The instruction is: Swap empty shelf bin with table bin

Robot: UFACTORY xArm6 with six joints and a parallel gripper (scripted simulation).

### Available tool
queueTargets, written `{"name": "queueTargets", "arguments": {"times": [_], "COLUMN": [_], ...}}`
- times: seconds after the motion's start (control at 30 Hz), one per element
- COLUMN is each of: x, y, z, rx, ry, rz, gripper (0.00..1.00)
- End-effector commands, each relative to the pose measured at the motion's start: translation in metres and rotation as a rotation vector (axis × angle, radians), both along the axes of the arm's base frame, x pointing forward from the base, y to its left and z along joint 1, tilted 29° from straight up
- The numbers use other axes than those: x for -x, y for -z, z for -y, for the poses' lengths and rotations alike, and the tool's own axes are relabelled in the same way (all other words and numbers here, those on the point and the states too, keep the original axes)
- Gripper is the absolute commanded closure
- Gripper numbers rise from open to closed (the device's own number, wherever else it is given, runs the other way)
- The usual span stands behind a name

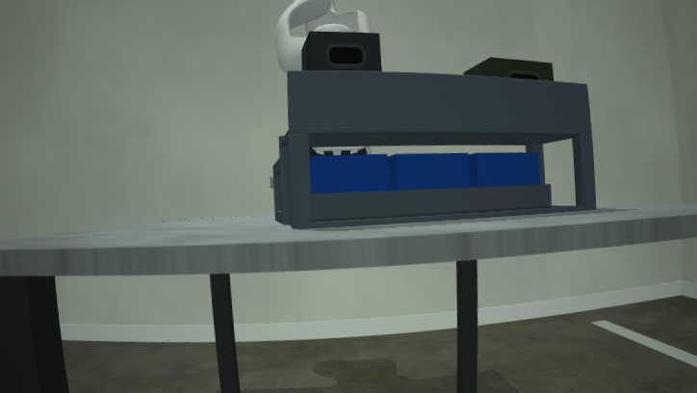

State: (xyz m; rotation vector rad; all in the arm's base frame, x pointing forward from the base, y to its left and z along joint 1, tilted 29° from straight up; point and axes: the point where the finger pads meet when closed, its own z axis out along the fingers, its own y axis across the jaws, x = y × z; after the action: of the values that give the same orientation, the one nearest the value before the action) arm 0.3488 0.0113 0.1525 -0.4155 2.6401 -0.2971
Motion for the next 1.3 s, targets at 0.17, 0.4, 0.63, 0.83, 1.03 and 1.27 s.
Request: {"name": "queueTargets", "arguments": {"times": [0.17,0.4,0.63,0.83,1.03,1.27], "x": [0.001,0.004,0.012,0.017,0.026,0.034], "y": [-0.004,-0.010,-0.025,-0.035,-0.051,-0.066], "z": [-0.001,-0.002,-0.004,-0.005,-0.008,-0.010], "rx": [0.000,0.000,0.000,0.000,0.000,0.000], "ry": [0.000,0.000,0.000,0.000,0.000,0.000], "rz": [0.003,0.003,0.003,0.003,0.003,0.003], "gripper": [1.00,1.00,1.00,1.00,1.00,1.00]}}
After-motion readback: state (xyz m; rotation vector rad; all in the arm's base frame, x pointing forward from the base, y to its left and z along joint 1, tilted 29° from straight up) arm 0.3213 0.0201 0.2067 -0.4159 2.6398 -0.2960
